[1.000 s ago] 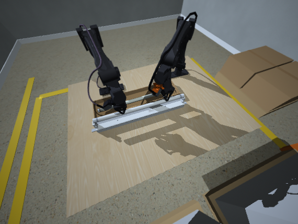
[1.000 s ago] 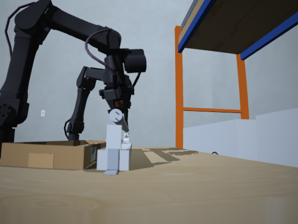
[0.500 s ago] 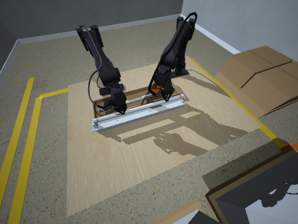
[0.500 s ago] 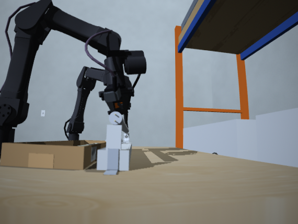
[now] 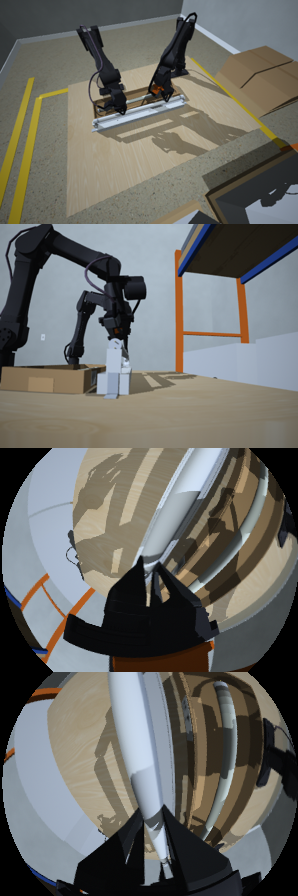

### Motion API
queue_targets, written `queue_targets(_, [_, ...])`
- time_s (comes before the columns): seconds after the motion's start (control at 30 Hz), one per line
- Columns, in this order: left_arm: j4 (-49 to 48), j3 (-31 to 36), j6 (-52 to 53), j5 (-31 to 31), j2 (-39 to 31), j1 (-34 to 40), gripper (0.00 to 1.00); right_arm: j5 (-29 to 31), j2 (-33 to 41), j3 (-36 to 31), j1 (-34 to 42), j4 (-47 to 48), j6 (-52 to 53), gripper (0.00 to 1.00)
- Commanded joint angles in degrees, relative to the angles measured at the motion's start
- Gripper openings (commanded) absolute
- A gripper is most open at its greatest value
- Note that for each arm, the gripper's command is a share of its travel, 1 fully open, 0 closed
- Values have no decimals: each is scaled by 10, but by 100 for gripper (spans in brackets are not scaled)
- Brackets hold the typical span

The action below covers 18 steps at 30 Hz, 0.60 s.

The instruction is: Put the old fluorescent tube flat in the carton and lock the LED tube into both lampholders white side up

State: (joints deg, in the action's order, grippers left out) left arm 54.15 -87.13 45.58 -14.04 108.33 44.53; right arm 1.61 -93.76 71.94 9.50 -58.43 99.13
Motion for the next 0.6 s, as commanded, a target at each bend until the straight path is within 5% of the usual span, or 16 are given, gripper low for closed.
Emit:
queue_targets(0.0, [-15,1,2,-4,-2,0,11,6,-4,-8,2,14,-2,11])
queue_targets(0.57, [-23,10,0,-3,-3,-2,11,6,0,-3,5,3,-4,11])
